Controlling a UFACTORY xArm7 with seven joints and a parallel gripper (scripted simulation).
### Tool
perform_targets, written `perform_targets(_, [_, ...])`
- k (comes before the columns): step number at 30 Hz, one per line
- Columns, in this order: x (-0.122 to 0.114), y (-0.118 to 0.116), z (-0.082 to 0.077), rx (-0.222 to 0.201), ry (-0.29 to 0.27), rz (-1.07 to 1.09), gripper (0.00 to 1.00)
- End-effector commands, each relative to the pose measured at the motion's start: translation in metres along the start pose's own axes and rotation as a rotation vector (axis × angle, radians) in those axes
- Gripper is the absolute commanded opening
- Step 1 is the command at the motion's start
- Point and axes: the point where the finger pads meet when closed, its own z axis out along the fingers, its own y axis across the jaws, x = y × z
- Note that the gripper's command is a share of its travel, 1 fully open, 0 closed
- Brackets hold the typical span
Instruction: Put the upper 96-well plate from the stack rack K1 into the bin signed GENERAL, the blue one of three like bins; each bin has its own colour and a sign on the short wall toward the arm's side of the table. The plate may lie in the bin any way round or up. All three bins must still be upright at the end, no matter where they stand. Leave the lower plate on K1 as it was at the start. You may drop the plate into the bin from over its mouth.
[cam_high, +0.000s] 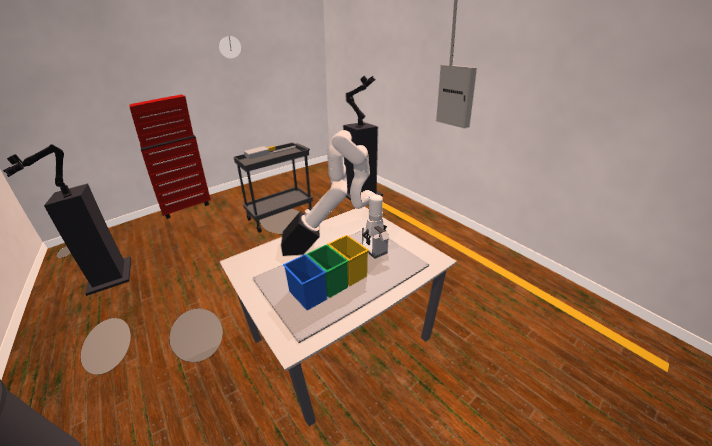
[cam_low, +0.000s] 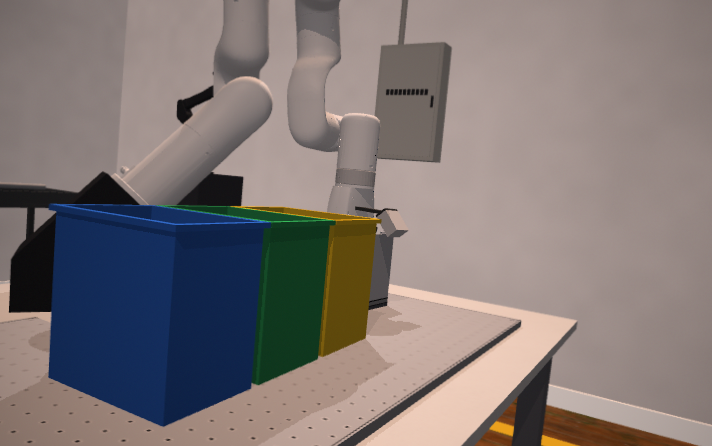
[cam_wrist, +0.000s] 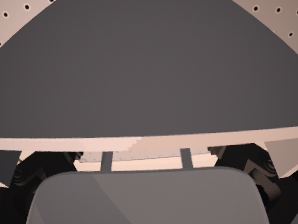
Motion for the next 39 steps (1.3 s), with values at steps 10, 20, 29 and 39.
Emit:
perform_targets(10, [0.001,-0.001,0.003,0.003,0.002,0.0,1.0])
perform_targets(20, [0.001,-0.001,0.008,0.003,0.002,0.0,1.0])
perform_targets(29, [0.001,-0.001,0.013,0.003,0.002,0.0,1.0])
perform_targets(39, [0.001,-0.001,0.019,0.003,0.001,0.0,1.0])
